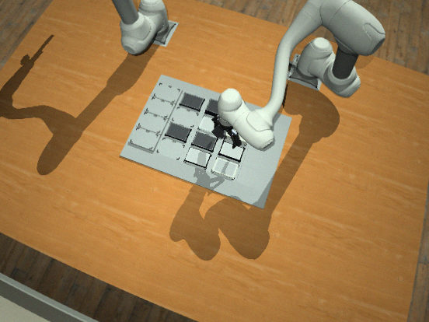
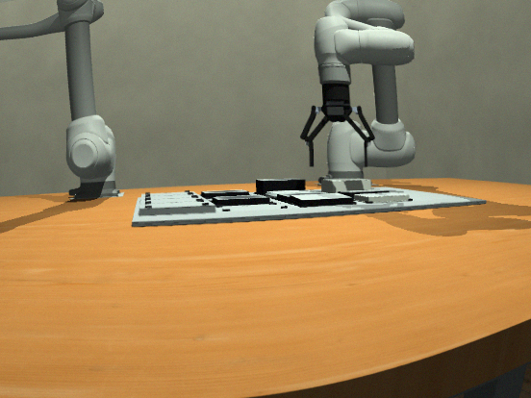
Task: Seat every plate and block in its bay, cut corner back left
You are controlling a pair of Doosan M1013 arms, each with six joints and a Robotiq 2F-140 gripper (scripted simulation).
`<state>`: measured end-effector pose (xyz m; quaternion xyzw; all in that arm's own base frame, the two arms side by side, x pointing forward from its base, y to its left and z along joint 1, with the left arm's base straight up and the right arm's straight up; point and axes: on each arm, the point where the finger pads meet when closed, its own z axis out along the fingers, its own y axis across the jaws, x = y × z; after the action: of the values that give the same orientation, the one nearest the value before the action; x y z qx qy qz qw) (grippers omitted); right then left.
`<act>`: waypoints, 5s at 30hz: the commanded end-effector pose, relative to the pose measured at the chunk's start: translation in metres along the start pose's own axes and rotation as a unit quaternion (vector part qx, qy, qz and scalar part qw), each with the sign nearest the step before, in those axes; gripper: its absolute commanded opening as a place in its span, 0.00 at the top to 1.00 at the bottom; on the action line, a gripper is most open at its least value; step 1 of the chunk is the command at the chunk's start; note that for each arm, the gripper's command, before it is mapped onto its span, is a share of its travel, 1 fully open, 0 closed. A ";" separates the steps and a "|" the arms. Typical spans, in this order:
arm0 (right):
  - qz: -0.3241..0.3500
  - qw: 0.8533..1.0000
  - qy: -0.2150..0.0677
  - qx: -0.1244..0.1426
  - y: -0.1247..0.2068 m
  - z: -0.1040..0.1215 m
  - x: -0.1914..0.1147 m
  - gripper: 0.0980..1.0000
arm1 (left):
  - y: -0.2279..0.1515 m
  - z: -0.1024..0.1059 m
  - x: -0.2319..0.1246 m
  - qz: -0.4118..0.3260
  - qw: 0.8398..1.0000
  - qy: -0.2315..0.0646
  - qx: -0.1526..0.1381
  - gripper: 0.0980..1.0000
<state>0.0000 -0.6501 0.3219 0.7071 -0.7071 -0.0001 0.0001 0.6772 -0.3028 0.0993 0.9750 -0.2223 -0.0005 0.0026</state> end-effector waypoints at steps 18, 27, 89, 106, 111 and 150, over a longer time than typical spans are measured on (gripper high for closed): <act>0.000 1.000 0.001 0.000 0.000 -0.001 0.000 0.00 | -0.067 0.003 0.008 -0.244 0.970 0.001 0.003 0.00; 0.000 1.000 0.001 0.000 0.000 -0.001 0.000 0.00 | -0.067 0.004 0.008 -0.244 0.970 0.001 0.003 0.00; 0.000 1.000 0.001 0.000 0.000 -0.001 0.000 0.00 | -0.067 0.054 0.008 -0.244 0.970 0.001 0.003 0.00; 0.000 1.000 0.001 0.000 0.000 -0.001 0.000 0.00 | -0.067 0.069 0.008 -0.244 0.970 0.001 0.003 0.00; 0.000 1.000 0.001 0.000 0.000 -0.001 0.000 0.00 | -0.067 0.069 0.008 -0.244 0.970 0.001 0.003 0.00; 0.000 1.000 0.001 0.000 0.000 -0.001 0.000 0.00 | -0.067 0.068 0.008 -0.244 0.970 0.001 0.003 0.11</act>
<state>0.0000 -0.6501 0.3219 0.7071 -0.7071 -0.0001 0.0001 0.7125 -0.2458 0.0293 0.9998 0.0220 0.0000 0.0001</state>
